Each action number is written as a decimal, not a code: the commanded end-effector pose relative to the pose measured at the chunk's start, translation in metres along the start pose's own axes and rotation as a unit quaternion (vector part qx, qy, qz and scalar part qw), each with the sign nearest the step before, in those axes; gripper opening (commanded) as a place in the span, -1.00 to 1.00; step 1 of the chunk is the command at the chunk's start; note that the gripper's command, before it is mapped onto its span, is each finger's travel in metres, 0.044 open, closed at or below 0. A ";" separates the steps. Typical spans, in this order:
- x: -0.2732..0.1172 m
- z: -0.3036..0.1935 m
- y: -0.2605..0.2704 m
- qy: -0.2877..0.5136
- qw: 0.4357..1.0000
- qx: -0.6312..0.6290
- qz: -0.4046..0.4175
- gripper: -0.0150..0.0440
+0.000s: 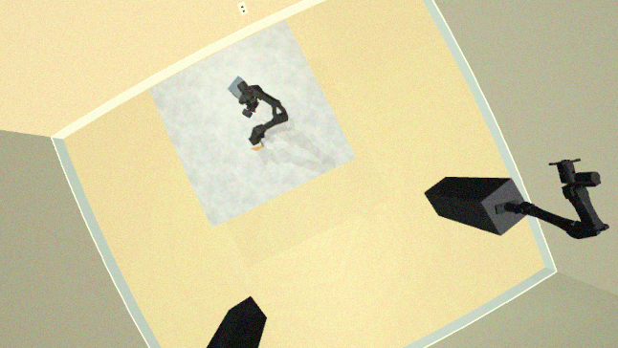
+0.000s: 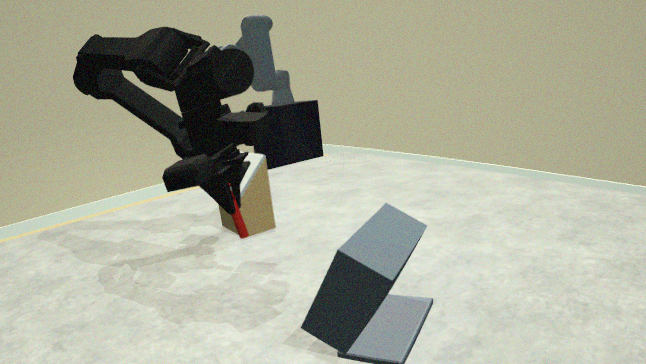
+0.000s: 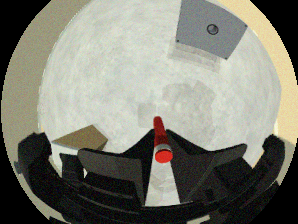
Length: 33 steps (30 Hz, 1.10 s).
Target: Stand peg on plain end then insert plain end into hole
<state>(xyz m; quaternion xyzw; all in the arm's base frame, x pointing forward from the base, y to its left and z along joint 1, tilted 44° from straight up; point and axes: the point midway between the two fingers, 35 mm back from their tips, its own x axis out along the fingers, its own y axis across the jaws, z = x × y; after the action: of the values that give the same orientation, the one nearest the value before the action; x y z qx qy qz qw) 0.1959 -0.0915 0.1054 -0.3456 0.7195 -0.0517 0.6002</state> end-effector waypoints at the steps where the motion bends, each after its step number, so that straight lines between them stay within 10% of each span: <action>1: 0.002 0.002 0.001 -0.017 1.000 0.000 0.009 -0.49; 33: 0.013 0.027 -0.005 -0.173 0.984 0.000 0.038 -0.49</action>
<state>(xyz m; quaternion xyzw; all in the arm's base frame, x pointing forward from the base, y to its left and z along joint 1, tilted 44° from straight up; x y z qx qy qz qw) 0.2198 -0.0933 0.0899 -0.3191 0.6284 0.0248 0.7090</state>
